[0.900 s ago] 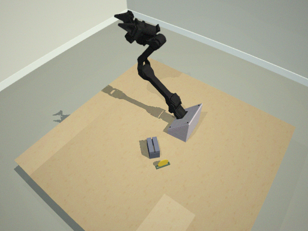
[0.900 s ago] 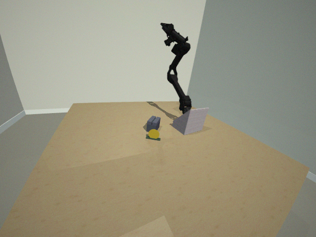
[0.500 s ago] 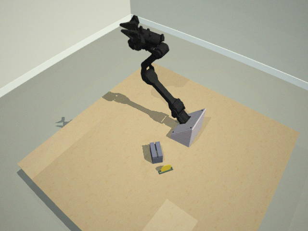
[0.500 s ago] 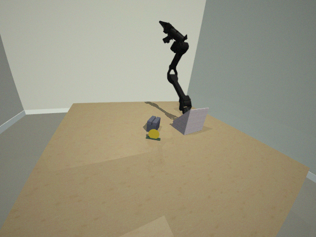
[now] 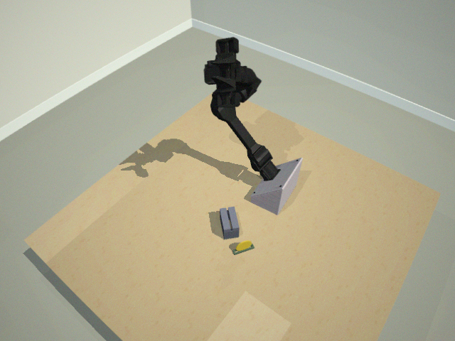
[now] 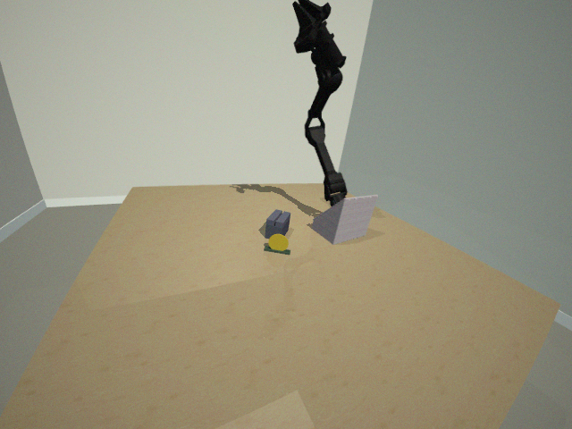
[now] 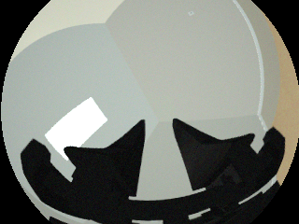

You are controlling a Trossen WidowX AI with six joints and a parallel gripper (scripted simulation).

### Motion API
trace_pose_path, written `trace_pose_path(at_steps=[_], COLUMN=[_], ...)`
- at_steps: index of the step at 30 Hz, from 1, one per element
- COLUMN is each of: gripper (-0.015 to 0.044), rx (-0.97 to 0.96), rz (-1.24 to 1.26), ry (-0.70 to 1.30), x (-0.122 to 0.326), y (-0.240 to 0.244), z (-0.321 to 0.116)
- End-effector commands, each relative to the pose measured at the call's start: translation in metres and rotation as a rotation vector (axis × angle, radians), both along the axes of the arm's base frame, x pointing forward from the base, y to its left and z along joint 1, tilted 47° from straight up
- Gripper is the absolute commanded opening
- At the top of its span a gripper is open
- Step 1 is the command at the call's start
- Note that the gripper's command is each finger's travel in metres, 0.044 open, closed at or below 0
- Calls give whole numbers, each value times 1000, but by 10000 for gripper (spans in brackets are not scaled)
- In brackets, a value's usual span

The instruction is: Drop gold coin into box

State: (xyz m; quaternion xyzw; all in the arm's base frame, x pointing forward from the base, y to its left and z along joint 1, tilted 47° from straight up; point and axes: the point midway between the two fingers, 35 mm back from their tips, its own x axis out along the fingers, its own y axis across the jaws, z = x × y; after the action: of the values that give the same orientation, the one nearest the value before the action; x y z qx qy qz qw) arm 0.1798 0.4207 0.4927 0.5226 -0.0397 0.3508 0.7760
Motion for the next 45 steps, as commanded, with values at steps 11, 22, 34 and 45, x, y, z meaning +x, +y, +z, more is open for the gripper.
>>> trace_pose_path(at_steps=[11, 22, 34, 45], gripper=[161, 161, 161, 161], rx=[-548, -971, -1390, -1599], rz=[-134, -334, -641, -823], ry=[313, 726, 1272, 1571], x=[100, 160, 157, 134], y=[30, -44, -193, -269], z=[-177, -337, -453, -472])
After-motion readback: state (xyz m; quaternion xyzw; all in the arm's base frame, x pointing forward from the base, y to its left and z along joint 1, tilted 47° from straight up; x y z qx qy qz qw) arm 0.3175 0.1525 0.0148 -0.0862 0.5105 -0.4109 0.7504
